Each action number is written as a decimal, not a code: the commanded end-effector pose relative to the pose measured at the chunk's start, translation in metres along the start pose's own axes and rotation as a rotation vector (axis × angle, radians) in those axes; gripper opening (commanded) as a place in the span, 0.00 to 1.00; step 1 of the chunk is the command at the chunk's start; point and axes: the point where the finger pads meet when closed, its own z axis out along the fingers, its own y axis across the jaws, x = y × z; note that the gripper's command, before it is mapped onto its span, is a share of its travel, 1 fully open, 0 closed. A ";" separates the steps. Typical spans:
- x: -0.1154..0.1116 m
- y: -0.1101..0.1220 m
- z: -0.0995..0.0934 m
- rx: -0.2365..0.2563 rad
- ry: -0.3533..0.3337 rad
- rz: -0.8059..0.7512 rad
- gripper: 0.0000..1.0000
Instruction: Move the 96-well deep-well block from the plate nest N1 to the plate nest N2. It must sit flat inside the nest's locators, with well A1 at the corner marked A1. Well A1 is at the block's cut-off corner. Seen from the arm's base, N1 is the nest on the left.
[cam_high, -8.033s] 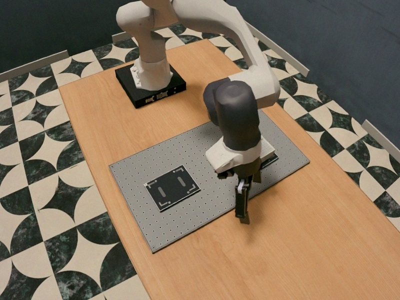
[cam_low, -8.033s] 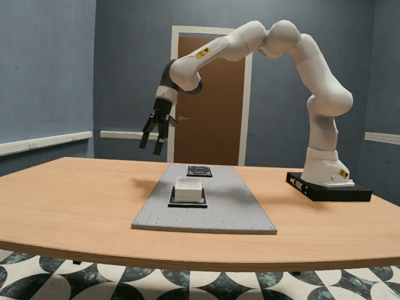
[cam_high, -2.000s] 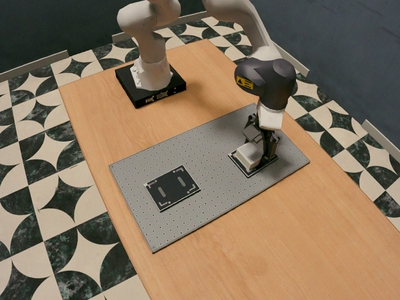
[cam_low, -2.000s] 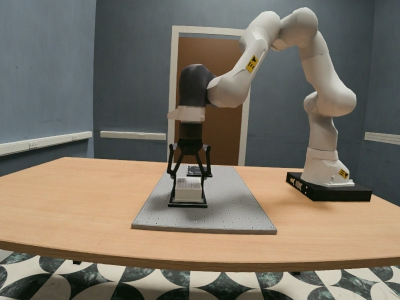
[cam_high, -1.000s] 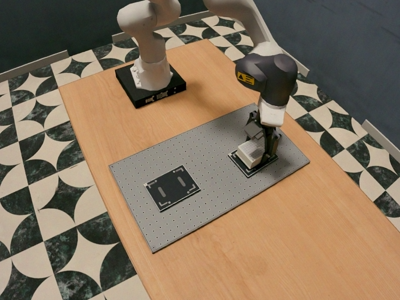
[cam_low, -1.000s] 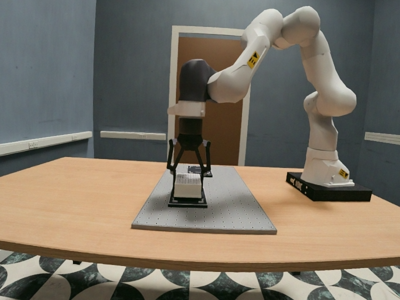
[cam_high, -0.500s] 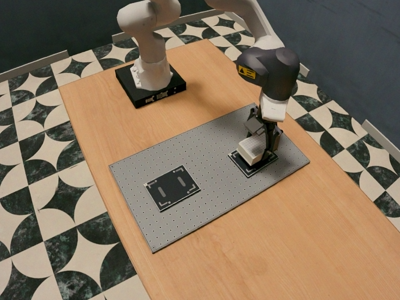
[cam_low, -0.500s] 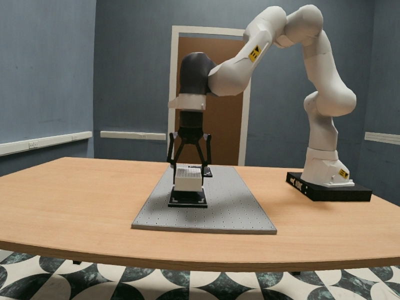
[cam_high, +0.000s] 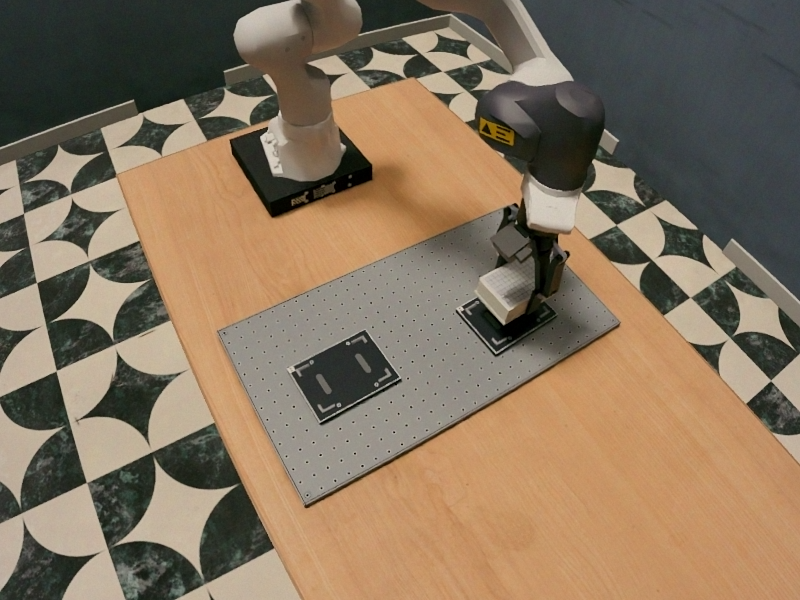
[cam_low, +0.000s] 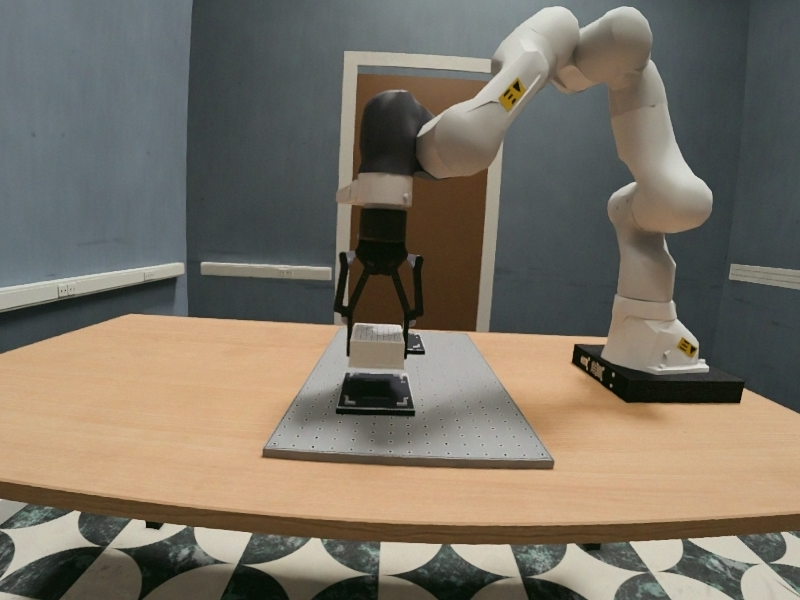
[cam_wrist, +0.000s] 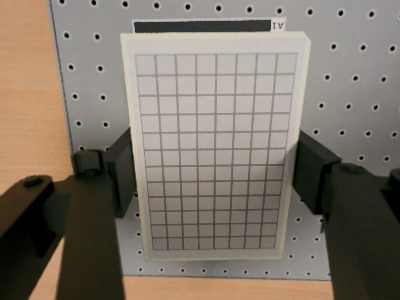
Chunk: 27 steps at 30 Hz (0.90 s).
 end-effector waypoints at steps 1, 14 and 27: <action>0.000 0.001 -0.008 -0.006 -0.001 -0.005 0.60; 0.000 0.001 -0.011 -0.006 -0.001 -0.005 0.60; 0.000 0.001 -0.011 -0.006 -0.001 -0.005 0.60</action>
